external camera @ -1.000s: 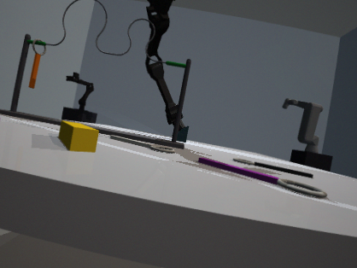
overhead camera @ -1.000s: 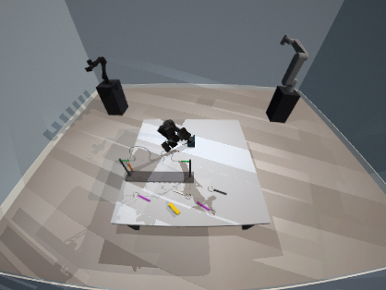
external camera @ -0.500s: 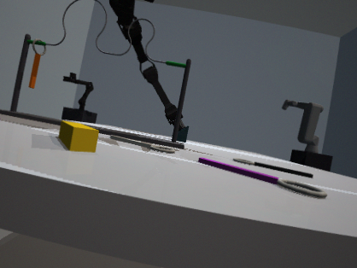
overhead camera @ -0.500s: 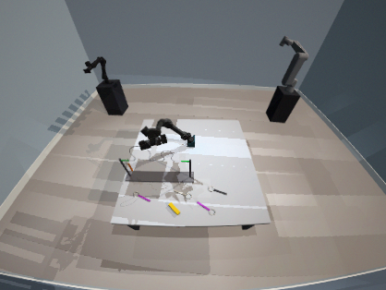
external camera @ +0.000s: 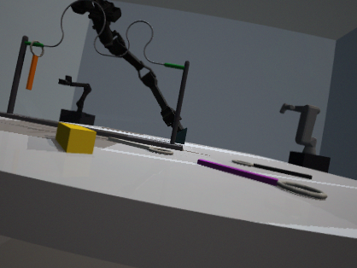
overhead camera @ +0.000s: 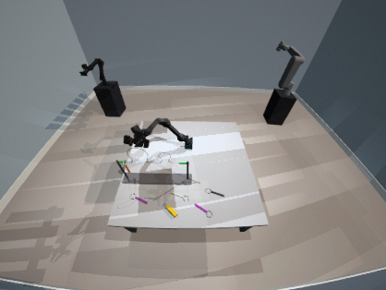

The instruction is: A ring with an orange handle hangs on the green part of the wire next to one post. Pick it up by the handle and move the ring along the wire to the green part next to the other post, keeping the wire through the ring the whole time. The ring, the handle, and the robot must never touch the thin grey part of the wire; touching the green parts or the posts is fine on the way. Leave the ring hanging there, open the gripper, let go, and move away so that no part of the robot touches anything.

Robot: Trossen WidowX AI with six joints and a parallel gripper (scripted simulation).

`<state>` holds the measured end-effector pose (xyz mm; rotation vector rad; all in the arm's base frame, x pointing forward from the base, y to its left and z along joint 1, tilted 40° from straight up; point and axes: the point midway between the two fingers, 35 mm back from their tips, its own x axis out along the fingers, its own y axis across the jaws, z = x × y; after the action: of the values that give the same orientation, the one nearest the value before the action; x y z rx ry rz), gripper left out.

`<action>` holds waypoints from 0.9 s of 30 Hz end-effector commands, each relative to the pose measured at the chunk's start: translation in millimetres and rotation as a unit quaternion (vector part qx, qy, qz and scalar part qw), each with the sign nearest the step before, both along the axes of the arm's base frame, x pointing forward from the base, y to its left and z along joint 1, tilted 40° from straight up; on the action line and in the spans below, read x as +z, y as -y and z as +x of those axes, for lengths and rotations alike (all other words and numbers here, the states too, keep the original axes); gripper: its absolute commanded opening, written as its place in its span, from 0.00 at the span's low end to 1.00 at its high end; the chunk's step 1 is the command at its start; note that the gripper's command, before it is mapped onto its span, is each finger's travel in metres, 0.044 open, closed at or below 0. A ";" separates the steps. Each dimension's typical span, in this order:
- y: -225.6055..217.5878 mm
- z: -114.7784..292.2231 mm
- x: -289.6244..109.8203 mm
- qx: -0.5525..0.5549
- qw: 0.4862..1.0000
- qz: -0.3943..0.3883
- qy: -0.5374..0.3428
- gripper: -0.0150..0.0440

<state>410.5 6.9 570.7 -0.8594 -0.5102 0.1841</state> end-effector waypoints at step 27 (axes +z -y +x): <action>247.8 -24.4 -86.0 -0.224 0.970 -0.031 -0.093 0.53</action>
<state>387.1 -222.6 499.5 -1.0116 -0.1599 -0.1397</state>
